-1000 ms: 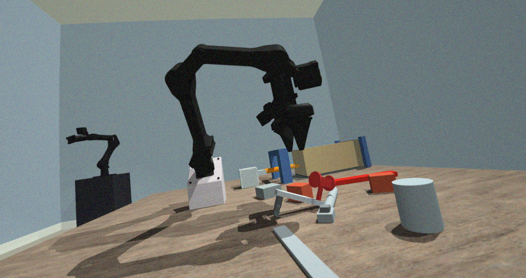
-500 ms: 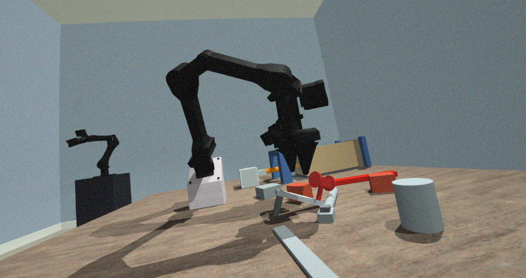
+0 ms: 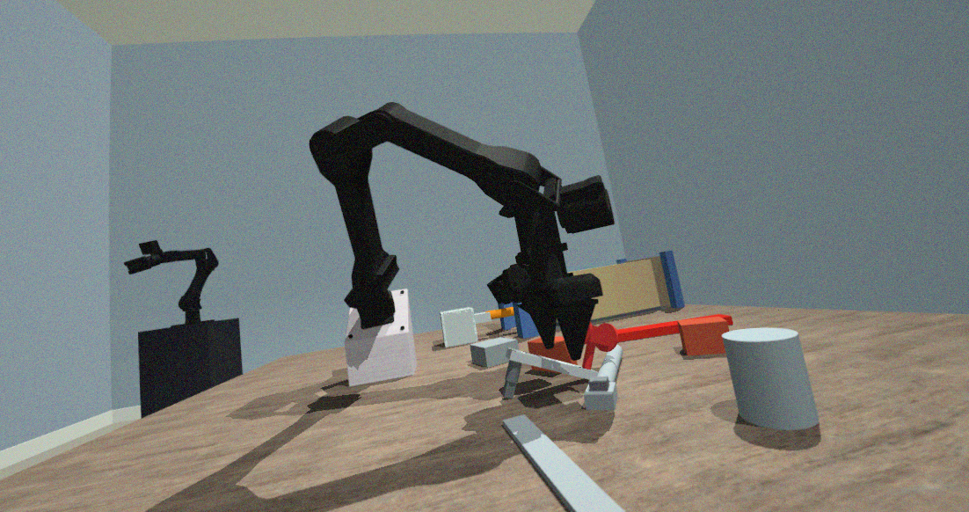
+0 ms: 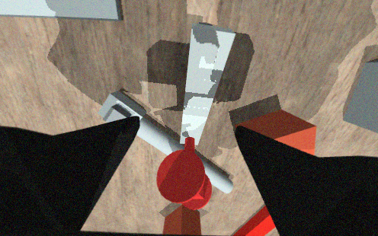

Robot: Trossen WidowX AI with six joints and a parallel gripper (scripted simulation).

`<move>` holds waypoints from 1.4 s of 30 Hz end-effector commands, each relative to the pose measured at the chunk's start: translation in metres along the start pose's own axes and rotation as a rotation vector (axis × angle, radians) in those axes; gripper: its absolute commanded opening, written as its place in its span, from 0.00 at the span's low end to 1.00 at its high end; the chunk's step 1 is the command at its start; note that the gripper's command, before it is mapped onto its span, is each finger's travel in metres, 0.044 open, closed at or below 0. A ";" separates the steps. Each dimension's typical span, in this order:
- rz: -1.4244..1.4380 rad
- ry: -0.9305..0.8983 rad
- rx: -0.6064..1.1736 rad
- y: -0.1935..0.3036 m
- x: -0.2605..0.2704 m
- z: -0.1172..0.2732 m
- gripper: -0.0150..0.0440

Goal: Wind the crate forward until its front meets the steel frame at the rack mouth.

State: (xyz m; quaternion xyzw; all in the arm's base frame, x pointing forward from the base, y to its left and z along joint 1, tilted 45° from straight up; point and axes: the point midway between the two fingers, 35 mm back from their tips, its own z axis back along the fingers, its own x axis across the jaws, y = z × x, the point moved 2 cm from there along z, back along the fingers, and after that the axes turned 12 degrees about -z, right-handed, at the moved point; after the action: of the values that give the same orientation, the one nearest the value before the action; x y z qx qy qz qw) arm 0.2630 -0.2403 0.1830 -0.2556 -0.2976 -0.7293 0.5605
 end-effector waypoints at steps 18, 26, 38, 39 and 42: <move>0.013 0.007 -0.017 -0.004 -0.004 -0.030 1.00; 0.003 0.000 -0.008 -0.002 -0.001 -0.026 0.78; 0.003 0.000 -0.008 -0.002 -0.001 -0.026 0.41; 0.003 0.000 -0.008 -0.002 -0.001 -0.026 0.40; 0.003 0.000 -0.008 -0.002 -0.001 -0.026 0.36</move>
State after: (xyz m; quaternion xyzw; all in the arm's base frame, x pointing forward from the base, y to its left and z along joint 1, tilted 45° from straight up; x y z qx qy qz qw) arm 0.2607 -0.2579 0.1636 -0.2577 -0.2930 -0.7295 0.5618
